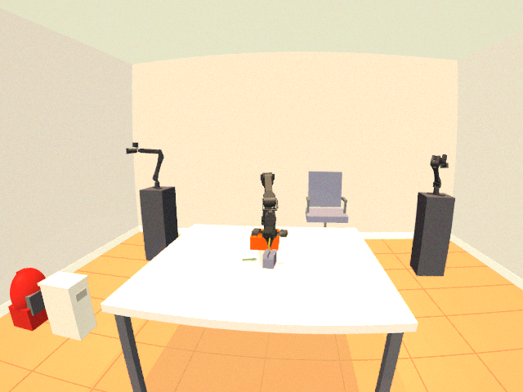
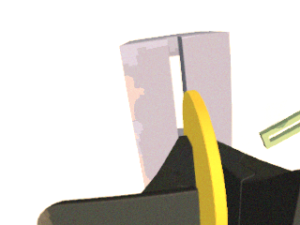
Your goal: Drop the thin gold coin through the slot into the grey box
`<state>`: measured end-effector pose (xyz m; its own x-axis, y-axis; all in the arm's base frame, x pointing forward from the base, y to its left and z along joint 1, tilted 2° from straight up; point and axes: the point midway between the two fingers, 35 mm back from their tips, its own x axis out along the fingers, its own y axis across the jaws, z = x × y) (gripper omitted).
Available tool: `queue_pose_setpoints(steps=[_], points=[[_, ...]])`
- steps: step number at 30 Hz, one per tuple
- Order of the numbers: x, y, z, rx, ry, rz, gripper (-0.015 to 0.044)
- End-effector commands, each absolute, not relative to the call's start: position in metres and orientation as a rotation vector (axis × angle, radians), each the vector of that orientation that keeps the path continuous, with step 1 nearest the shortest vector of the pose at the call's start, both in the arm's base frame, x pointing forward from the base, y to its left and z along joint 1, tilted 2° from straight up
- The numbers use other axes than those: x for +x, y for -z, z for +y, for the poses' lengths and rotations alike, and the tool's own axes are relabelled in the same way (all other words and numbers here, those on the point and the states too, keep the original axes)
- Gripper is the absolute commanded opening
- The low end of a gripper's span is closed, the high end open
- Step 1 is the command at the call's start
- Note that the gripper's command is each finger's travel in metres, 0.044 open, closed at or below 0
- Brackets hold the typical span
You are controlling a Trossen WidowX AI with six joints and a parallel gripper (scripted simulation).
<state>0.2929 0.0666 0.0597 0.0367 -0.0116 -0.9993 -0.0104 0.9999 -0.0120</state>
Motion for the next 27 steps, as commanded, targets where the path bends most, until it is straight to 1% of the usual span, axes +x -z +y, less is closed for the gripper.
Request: queue_pose_setpoints(steps=[1,27], points=[[0.2911,-0.0566,0.066,-0.022,-0.001,1.538,0.0],[0.2917,-0.0471,0.0659,-0.012,0.008,1.538,0.0]])
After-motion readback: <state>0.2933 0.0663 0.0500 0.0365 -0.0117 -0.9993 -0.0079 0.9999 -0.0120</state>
